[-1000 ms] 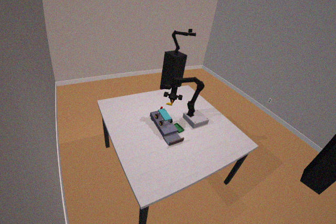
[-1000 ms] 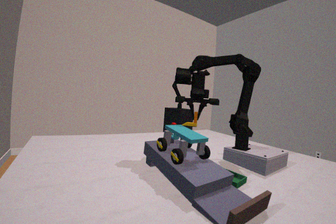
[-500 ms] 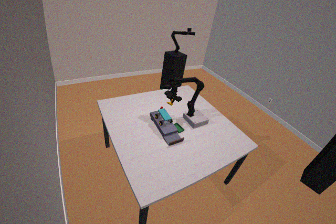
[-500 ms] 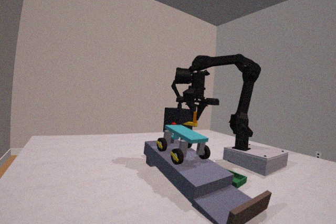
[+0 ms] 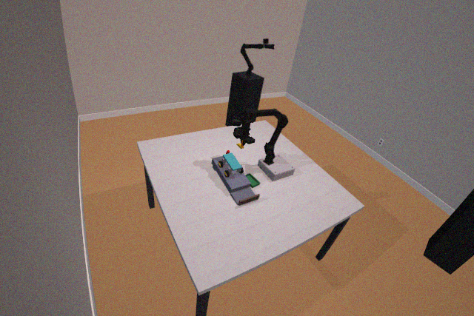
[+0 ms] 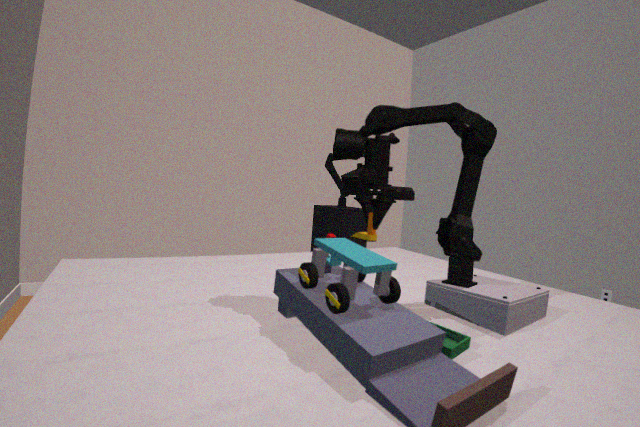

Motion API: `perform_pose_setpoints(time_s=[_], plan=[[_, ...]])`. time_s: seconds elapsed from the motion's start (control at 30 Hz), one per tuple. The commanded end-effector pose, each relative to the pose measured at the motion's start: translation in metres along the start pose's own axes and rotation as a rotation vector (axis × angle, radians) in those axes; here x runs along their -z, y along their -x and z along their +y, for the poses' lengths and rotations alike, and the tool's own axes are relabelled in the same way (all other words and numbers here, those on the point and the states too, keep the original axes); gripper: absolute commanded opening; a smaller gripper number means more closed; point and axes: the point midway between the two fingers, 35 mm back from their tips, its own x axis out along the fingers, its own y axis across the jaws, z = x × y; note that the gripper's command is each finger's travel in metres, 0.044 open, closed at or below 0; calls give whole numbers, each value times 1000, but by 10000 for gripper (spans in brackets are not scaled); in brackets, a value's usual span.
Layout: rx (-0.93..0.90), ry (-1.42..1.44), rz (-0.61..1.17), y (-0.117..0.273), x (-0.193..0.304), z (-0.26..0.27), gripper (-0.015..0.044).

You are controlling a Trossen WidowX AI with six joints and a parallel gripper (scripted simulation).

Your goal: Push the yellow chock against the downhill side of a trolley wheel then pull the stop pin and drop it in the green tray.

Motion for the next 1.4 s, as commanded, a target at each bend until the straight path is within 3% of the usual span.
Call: perform_pose_setpoints(time_s=[0.0, 1.37], plan=[[-3, -26, -3, 0, -3, 7, 0], [-17, -71, -6, -7, -46, 141, 0]])
